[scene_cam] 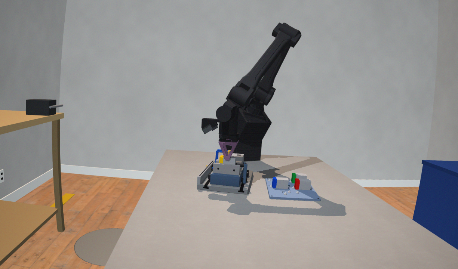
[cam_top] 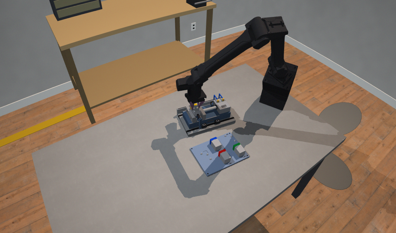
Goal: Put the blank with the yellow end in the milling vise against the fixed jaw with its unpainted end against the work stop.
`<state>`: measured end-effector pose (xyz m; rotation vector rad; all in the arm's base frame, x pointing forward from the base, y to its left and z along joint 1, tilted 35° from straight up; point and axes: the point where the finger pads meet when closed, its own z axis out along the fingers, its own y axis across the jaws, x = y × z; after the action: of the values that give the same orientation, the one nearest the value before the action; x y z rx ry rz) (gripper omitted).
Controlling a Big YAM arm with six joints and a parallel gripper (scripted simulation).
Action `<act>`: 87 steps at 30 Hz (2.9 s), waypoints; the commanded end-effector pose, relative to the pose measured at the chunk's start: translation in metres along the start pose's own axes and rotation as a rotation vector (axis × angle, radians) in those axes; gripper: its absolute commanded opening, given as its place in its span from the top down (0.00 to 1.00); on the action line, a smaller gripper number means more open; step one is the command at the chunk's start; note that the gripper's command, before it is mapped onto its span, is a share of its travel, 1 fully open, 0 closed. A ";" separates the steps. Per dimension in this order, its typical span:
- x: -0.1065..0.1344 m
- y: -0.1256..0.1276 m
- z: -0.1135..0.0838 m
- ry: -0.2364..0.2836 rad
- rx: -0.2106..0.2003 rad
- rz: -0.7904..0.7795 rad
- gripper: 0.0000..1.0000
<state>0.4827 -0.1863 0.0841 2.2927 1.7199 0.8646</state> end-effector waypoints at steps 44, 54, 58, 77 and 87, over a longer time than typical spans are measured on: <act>0.005 0.019 -0.007 -0.006 -0.038 -0.028 1.00; 0.005 0.019 -0.007 -0.006 -0.038 -0.028 1.00; 0.005 0.019 -0.007 -0.006 -0.038 -0.028 1.00; 0.005 0.017 -0.006 -0.006 -0.035 -0.026 0.36; 0.005 0.017 -0.006 -0.006 -0.035 -0.026 0.36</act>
<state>0.4833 -0.1861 0.0846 2.2901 1.7205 0.8638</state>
